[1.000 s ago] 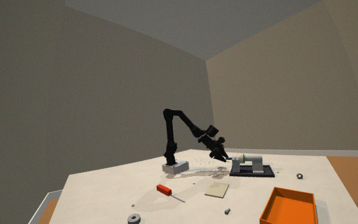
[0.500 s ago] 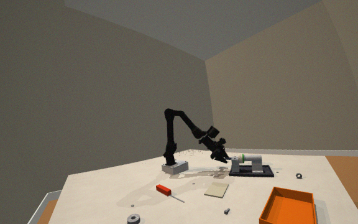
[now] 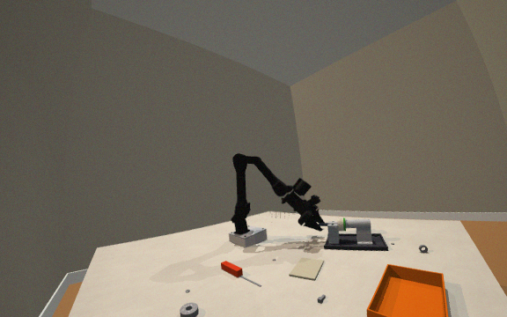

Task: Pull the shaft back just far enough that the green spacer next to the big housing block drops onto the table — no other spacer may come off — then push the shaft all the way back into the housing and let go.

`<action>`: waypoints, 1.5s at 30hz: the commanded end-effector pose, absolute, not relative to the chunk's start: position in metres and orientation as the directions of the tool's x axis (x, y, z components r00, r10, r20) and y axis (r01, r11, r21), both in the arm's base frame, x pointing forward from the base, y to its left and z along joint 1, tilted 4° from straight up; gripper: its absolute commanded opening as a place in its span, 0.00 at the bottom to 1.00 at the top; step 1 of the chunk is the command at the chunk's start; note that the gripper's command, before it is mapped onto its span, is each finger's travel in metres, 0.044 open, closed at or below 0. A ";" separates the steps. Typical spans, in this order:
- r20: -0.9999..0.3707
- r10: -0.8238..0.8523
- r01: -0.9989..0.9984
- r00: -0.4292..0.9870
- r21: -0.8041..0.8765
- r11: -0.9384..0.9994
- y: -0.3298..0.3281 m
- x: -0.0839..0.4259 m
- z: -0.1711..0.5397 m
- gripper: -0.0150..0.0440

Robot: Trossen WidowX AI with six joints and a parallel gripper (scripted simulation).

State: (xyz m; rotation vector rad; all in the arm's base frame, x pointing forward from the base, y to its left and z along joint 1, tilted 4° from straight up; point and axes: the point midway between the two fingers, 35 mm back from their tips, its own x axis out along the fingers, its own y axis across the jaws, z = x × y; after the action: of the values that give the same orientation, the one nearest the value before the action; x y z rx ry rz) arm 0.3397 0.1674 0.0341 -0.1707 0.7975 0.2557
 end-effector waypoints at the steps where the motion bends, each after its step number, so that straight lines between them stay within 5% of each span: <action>1: -0.721 0.169 -0.296 0.672 -0.052 0.954 0.169 0.341 0.036 1.00; 45: -0.720 0.169 -0.296 0.673 -0.052 0.954 0.172 0.353 0.023 1.00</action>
State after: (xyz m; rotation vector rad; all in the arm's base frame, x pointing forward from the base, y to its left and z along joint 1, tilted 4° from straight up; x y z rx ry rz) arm 0.3516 0.1703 0.0212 -0.1707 0.7971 0.2556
